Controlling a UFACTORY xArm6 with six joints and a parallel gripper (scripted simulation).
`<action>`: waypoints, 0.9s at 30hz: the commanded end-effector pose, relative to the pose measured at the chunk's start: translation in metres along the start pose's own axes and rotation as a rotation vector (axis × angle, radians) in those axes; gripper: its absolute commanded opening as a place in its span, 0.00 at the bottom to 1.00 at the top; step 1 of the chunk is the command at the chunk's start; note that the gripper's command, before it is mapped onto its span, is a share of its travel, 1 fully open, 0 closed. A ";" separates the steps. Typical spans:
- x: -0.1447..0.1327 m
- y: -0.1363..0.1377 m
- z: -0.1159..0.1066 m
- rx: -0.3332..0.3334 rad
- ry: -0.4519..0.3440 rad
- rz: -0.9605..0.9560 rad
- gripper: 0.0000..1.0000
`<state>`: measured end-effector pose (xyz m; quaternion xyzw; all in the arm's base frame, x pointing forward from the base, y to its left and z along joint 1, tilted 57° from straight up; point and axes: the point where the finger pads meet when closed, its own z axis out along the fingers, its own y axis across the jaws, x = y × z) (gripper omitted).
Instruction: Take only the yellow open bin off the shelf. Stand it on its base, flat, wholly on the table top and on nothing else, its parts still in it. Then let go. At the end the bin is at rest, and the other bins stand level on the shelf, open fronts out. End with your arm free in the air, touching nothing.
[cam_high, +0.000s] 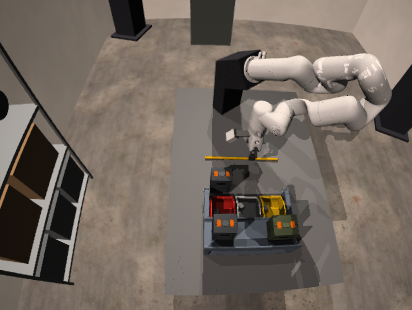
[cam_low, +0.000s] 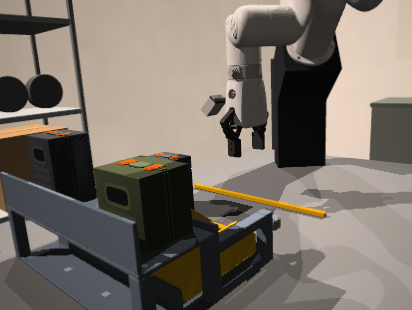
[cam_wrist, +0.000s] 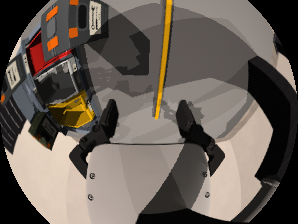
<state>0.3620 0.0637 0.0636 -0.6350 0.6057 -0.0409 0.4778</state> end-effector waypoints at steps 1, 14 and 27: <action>-0.005 -0.009 -0.001 -0.013 0.007 0.006 1.00; -0.026 -0.053 0.000 -0.012 0.007 0.005 1.00; -0.030 -0.062 0.000 -0.012 0.008 0.006 1.00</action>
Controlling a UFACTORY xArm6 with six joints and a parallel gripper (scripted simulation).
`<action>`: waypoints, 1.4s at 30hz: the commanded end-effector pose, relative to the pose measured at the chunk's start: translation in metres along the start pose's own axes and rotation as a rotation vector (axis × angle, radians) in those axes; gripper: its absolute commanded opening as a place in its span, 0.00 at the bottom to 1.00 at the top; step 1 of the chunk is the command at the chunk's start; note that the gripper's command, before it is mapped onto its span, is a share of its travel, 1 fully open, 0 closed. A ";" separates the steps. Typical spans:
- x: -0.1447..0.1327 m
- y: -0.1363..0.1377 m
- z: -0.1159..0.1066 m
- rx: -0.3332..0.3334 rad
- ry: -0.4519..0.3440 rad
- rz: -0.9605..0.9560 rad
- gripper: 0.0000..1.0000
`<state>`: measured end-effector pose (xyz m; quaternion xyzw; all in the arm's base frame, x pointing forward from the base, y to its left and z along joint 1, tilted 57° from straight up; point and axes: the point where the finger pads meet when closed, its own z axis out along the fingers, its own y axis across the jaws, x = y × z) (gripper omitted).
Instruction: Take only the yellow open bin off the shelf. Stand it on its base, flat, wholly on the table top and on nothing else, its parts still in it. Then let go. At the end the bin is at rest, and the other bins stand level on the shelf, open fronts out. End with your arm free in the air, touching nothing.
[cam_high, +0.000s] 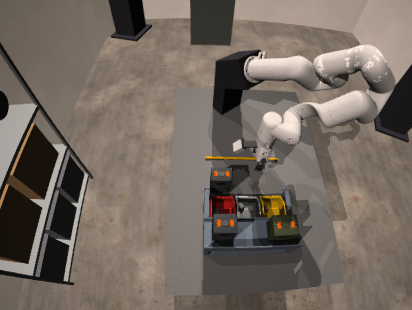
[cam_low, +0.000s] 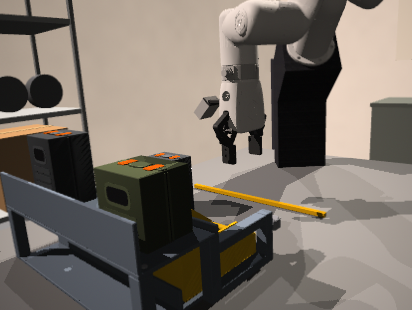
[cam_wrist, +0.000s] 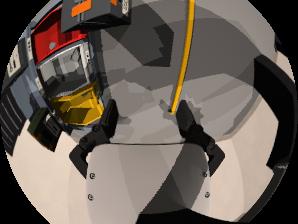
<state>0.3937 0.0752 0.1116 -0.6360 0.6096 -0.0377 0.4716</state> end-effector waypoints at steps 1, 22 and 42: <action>-0.009 -0.018 0.000 0.001 0.000 -0.001 1.00; -0.044 -0.089 0.001 0.002 0.000 -0.001 1.00; -0.068 -0.137 0.001 0.002 0.000 -0.001 1.00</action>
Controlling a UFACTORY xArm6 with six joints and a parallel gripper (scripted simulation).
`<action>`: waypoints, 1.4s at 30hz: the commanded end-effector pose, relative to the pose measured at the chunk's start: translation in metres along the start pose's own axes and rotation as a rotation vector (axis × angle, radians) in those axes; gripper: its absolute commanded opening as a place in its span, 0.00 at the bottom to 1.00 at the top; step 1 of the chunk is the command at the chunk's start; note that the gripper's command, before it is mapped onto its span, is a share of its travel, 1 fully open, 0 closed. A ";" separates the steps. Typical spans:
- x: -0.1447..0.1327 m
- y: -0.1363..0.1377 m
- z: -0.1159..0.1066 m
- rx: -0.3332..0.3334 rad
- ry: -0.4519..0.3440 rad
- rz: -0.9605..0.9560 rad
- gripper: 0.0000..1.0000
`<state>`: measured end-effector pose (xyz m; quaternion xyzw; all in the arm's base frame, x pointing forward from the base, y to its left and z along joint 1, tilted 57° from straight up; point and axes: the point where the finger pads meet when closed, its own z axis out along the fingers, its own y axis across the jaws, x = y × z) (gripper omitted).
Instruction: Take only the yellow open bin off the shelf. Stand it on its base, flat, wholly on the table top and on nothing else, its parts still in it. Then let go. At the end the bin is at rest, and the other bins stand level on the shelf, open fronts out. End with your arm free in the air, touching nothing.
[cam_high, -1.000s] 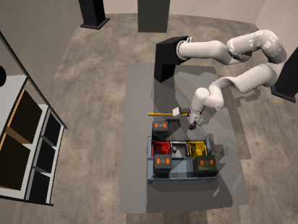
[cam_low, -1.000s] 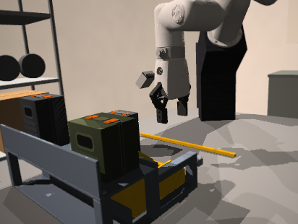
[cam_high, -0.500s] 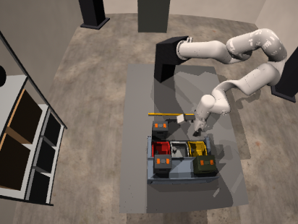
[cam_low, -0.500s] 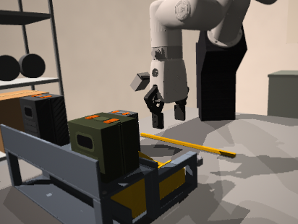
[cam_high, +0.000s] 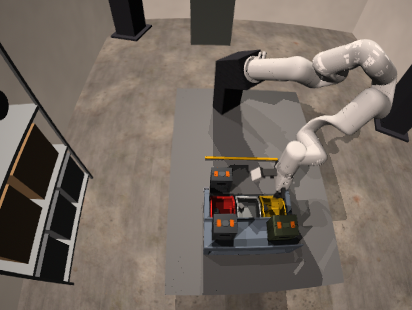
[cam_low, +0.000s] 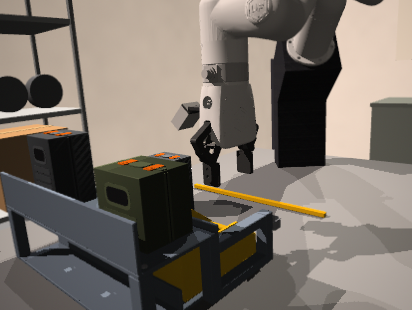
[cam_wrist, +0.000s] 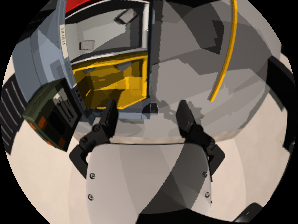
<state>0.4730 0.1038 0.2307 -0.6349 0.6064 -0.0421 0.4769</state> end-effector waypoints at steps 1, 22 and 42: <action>-0.002 -0.007 0.002 -0.012 0.004 0.005 1.00; -0.002 -0.006 0.002 -0.011 0.004 0.005 1.00; -0.002 -0.007 0.032 -0.011 0.004 0.005 1.00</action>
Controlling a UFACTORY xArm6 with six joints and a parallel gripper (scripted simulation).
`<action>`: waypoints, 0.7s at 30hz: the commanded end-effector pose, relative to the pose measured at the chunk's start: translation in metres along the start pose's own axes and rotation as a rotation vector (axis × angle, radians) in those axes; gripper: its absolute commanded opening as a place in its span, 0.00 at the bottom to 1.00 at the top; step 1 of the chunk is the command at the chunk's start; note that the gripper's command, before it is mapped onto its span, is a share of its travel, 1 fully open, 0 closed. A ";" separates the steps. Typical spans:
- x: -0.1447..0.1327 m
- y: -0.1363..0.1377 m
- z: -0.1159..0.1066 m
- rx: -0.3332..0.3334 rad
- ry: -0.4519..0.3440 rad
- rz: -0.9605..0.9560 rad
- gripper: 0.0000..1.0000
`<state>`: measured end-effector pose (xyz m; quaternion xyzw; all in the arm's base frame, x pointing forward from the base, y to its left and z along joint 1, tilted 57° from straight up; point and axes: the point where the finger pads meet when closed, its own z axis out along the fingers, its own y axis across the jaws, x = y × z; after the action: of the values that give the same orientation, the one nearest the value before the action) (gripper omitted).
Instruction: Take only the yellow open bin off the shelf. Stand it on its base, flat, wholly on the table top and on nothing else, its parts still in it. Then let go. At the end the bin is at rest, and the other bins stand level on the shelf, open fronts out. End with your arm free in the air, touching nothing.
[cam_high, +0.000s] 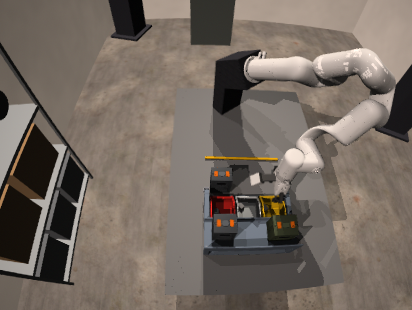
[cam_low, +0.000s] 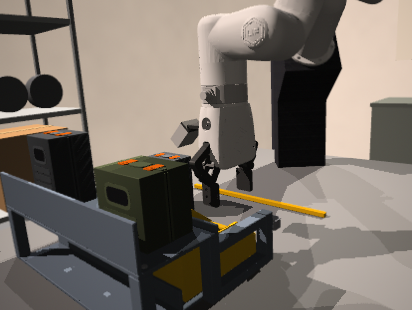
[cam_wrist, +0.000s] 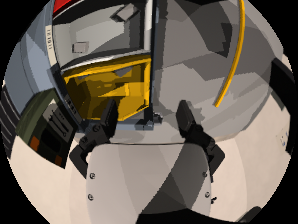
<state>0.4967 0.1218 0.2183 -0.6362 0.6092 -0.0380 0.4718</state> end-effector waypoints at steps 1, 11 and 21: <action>0.000 -0.001 0.008 0.002 0.000 0.000 1.00; -0.001 -0.002 0.044 0.002 0.000 0.000 1.00; -0.001 -0.002 0.045 0.002 0.000 0.000 1.00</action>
<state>0.5252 0.1468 0.1946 -0.6362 0.6092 -0.0381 0.4719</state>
